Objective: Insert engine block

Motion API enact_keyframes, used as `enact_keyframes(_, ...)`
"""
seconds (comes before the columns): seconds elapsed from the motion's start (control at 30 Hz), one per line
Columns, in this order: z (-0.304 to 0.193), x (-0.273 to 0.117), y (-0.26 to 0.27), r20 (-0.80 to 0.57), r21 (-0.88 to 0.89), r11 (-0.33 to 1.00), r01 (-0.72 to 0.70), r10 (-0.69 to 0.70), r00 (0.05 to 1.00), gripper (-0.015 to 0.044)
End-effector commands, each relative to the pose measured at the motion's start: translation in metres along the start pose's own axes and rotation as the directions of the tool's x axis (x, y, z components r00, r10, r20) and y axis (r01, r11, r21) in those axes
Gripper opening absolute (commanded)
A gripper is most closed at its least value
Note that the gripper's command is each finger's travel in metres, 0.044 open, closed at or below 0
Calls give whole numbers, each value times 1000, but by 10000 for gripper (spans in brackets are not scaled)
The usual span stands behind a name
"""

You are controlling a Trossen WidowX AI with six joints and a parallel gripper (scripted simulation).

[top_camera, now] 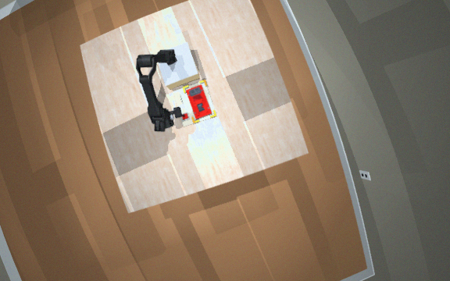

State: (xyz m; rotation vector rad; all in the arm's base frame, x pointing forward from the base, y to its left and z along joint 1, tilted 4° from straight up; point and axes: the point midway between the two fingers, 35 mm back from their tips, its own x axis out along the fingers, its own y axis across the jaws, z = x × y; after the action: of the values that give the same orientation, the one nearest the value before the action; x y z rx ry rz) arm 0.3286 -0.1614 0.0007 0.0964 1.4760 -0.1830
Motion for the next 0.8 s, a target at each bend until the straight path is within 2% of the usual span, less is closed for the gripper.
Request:
enact_keyframes(0.0, -1, 8, 1, -4, -2, 1000, -7, 7, 1000, 440)
enact_keyframes(0.4, -2, 25, 1, -4, -4, 1000, -6, 6, 1000, 440)
enact_keyframes(0.77, -2, 25, 1, -4, -4, 1000, -6, 6, 1000, 151)
